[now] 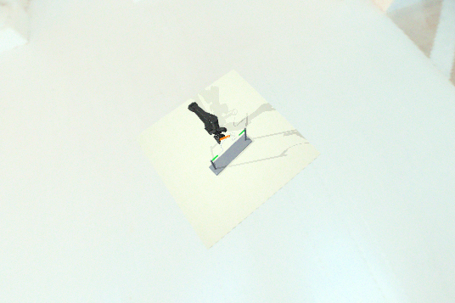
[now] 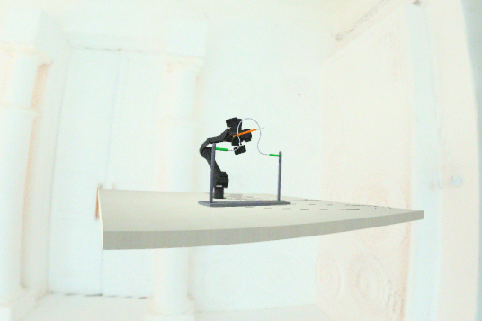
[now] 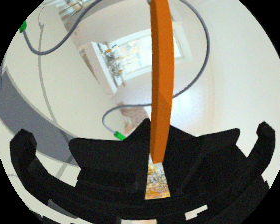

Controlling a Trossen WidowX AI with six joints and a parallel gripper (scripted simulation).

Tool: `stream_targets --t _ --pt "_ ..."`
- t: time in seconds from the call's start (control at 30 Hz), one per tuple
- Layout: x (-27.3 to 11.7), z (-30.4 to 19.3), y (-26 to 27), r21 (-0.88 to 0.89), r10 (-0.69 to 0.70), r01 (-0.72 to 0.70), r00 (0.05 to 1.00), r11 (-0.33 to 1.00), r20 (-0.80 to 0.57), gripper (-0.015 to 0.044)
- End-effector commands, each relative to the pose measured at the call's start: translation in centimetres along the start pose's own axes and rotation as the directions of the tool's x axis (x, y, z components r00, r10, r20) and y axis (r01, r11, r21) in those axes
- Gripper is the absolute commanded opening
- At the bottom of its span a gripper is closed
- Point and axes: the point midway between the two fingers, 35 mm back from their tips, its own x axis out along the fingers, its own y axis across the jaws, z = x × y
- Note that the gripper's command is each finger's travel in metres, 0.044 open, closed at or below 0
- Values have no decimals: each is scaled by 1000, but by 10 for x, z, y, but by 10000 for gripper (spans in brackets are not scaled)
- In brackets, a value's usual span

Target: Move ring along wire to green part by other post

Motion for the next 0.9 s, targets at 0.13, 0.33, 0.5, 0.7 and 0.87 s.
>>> stream_targets --t 0.13,0.33,0.5,0.7,0.87 --pt "1 -2 -2 -103 -60 60 998 993 10 -150" --pt "1 -1 -6 -174 -105 108 994 979 26 -150" --pt "1 -1 -8 -229 -139 144 989 963 41 -150" --pt "1 0 -11 -288 -175 185 983 940 60 -150" --pt "1 1 -14 -335 -204 218 976 917 77 -150"
